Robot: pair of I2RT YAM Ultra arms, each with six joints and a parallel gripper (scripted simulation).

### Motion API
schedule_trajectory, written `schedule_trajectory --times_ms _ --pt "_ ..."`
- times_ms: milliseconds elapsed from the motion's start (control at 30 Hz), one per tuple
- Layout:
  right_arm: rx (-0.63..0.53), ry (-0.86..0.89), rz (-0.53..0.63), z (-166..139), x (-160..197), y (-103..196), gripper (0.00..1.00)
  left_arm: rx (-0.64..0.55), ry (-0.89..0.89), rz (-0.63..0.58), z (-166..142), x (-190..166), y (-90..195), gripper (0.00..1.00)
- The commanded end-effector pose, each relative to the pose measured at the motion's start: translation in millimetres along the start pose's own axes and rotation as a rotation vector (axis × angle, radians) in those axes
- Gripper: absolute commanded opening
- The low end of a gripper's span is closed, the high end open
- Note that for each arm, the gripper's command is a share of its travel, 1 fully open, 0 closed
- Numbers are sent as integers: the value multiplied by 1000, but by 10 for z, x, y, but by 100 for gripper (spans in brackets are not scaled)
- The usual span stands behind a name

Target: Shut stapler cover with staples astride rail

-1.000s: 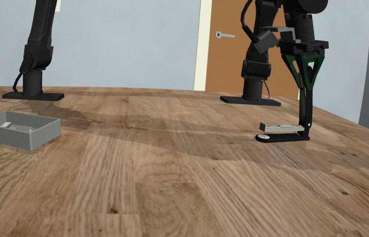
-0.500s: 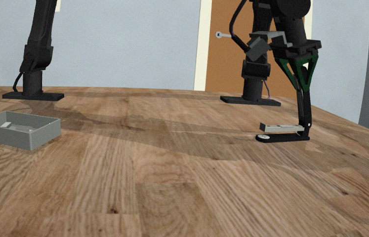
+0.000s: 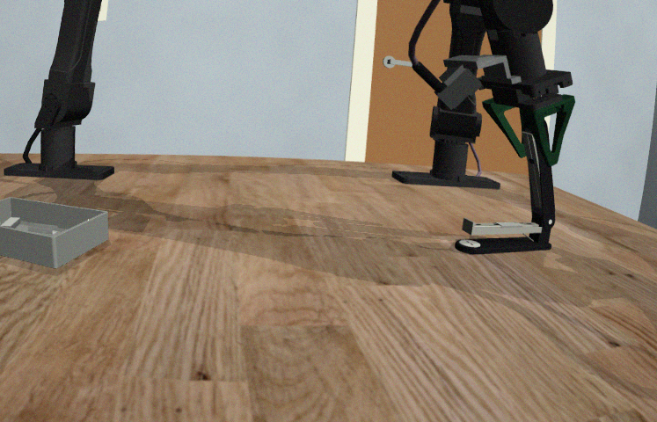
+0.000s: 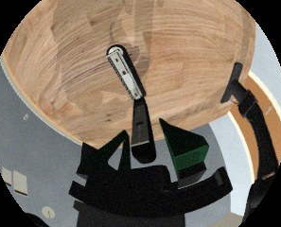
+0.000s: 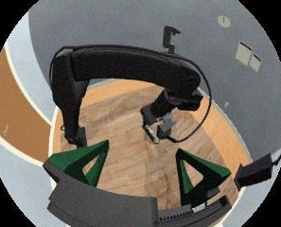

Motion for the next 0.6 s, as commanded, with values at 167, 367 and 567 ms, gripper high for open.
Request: schedule_trajectory --times_ms 167,367,567 --pt "-18 1 -1 85 -13 65 100 -29 12 83 -53 28 326 52" --pt "-18 1 -1 85 -13 65 100 -61 9 148 -62 3 571 64" --pt "-18 1 -1 85 -13 65 100 -72 20 173 -97 25 623 50"
Point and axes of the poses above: on each arm, the point where the finger pads meet when closed, its own y axis back along the fingers, its own x axis across the jaws, z = x × y, the point moved 2 cm from there along y, back along the fingers, and after that the axes turned 2 degrees about y, right-handed, at the moved point
